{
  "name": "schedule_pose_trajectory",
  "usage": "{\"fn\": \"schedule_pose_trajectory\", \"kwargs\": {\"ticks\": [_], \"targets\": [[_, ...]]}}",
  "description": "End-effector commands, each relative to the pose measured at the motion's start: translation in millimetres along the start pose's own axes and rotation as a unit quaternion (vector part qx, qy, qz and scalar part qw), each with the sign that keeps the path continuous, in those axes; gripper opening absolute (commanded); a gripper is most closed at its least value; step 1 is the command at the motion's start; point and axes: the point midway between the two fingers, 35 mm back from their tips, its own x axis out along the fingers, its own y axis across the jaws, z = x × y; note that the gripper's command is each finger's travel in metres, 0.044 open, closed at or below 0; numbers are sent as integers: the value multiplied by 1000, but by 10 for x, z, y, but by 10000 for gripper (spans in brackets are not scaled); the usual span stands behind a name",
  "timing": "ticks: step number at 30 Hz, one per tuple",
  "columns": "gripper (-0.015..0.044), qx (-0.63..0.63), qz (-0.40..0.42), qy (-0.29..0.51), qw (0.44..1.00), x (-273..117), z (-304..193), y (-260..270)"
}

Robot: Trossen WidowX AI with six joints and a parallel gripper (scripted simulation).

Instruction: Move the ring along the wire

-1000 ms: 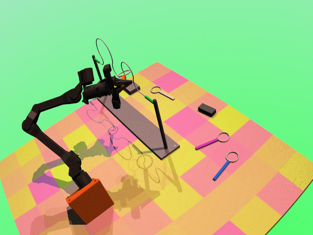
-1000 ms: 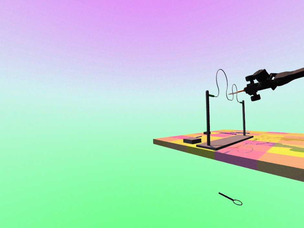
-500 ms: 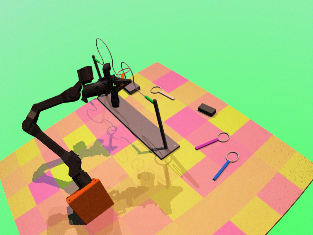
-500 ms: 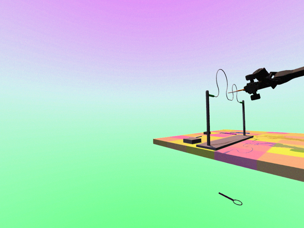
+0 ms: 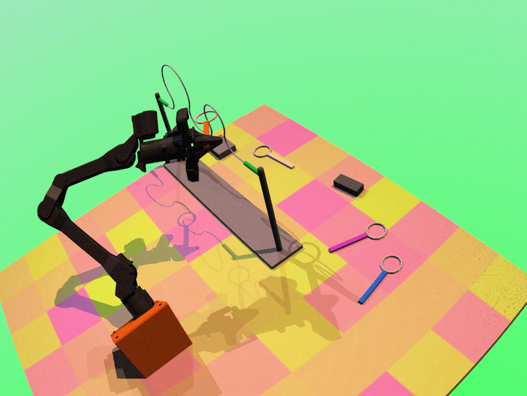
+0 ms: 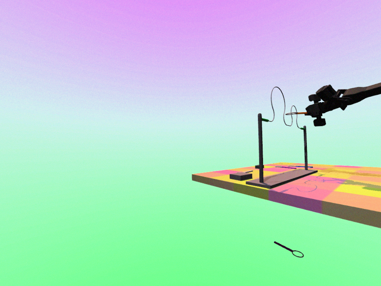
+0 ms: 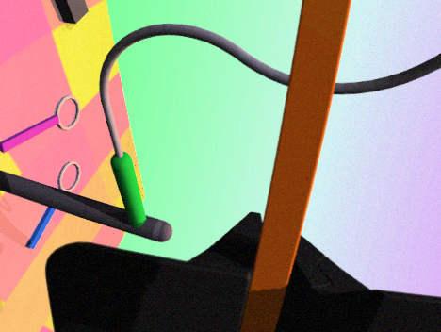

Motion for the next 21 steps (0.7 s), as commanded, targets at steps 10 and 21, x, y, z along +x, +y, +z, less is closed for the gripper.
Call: {"fn": "schedule_pose_trajectory", "kwargs": {"ticks": [10, 21], "targets": [[-150, 108, 56, -15, 992, 5, 37, 132], [-150, 207, 113, -28, 971, -2, 87, 288]]}}
